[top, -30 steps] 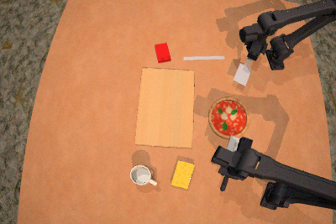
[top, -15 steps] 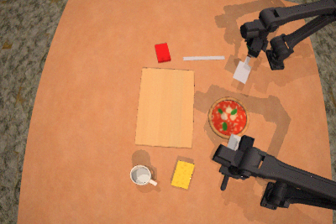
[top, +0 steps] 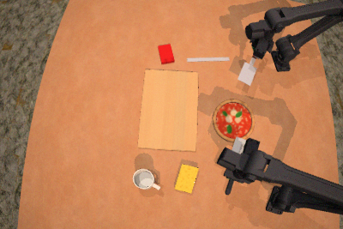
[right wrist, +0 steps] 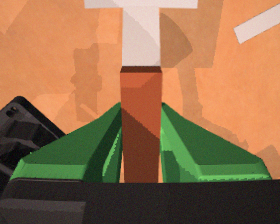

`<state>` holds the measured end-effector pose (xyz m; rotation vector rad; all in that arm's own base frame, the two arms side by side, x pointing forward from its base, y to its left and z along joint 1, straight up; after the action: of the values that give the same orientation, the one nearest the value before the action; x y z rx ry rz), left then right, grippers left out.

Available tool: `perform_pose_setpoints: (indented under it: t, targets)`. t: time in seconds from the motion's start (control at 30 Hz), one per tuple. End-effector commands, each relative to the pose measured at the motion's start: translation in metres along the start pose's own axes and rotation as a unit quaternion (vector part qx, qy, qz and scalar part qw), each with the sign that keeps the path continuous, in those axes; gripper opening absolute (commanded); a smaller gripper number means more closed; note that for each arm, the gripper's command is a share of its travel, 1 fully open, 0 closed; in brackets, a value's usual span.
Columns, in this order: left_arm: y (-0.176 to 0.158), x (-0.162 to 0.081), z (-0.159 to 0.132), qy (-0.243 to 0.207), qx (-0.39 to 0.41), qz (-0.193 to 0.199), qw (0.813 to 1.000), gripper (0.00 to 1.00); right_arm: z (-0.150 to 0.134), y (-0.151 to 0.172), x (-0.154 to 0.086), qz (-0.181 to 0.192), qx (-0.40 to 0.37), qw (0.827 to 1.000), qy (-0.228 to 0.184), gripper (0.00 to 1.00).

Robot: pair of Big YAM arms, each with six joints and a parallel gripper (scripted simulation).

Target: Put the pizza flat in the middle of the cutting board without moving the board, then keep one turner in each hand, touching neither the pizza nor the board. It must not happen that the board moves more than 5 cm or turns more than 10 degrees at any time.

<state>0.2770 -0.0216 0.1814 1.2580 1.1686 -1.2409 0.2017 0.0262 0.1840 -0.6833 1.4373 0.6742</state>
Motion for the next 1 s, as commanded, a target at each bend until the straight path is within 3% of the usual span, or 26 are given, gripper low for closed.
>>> perform_pose_setpoints:
  t: [0.0,0.83,0.87,0.9,0.97]
  targets:
    - [0.004,-0.009,0.003,-0.003,0.007,0.010,1.000,0.06,0.012,-0.013,-0.024,-0.022,0.007,0.999,-0.027,0.06]
    - [0.004,-0.009,0.003,-0.003,0.007,0.010,1.000,0.06,0.012,-0.013,-0.024,-0.022,0.007,0.999,-0.027,0.06]
    - [0.020,-0.022,0.002,-0.004,0.004,0.020,1.000,0.06,0.018,-0.018,-0.031,-0.031,0.008,0.999,-0.038,0.06]
    - [0.007,-0.032,0.008,0.004,-0.044,0.031,0.999,0.06,0.024,-0.030,-0.032,-0.036,-0.050,0.998,-0.024,0.06]
    - [-0.010,-0.021,0.010,0.014,-0.061,0.011,0.998,0.06,0.039,-0.036,-0.034,-0.038,-0.089,0.995,-0.012,0.06]
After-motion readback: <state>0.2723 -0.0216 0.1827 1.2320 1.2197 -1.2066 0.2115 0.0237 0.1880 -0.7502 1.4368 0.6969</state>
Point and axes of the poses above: on each arm, the point where the finger pads meet when closed, its own x axis out along the fingers, its own y axis across the jaws, z = x × y, the point moved 4 cm from there along -x, back along the fingers, and after that the axes turned 5 degrees about x, right-handed, at the moved point
